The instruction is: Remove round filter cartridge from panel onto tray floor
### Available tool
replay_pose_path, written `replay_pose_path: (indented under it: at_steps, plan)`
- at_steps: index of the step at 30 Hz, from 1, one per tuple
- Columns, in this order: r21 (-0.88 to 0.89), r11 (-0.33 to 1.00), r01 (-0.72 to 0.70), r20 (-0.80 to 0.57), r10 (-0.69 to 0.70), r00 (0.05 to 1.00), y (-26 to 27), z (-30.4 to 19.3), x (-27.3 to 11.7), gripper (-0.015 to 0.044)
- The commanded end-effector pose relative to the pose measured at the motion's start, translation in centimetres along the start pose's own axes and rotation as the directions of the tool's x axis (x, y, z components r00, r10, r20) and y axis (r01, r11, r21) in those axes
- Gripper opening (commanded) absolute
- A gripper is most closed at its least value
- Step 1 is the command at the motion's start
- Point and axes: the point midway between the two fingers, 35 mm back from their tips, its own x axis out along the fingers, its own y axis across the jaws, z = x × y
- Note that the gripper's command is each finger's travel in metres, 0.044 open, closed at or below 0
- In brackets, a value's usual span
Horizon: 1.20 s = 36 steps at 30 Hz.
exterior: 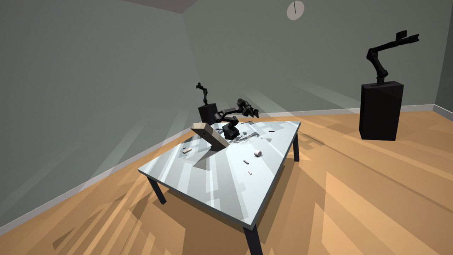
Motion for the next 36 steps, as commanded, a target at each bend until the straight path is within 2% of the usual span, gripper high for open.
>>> replay_pose_path:
  at_steps: [1, 4, 11, 17, 23, 29, 36]
  plan:
    - [-0.002, 1.0, -0.003, -0.002, 0.003, 1.0, 0.0, 0.0, 0.0, 0.0374]
    - [-0.038, 0.998, -0.054, -0.03, 0.053, 0.998, 0.4, -0.7, 0.2, 0.0295]
    - [-0.24, 0.924, -0.298, -0.167, 0.263, 0.95, 2.1, -3.7, 1.2, 0.0111]
    - [-0.423, 0.789, -0.446, -0.256, 0.368, 0.894, 3.1, -5.4, 2.7, 0.0104]
    - [-0.597, 0.618, -0.512, -0.298, 0.422, 0.856, 4.4, -5.9, 5.0, 0.0104]
    - [-0.747, 0.448, -0.491, -0.281, 0.457, 0.844, 6.6, -5.0, 7.6, 0.0104]
    - [-0.879, 0.3, -0.37, -0.187, 0.497, 0.847, 10.7, -2.2, 10.1, 0.0104]
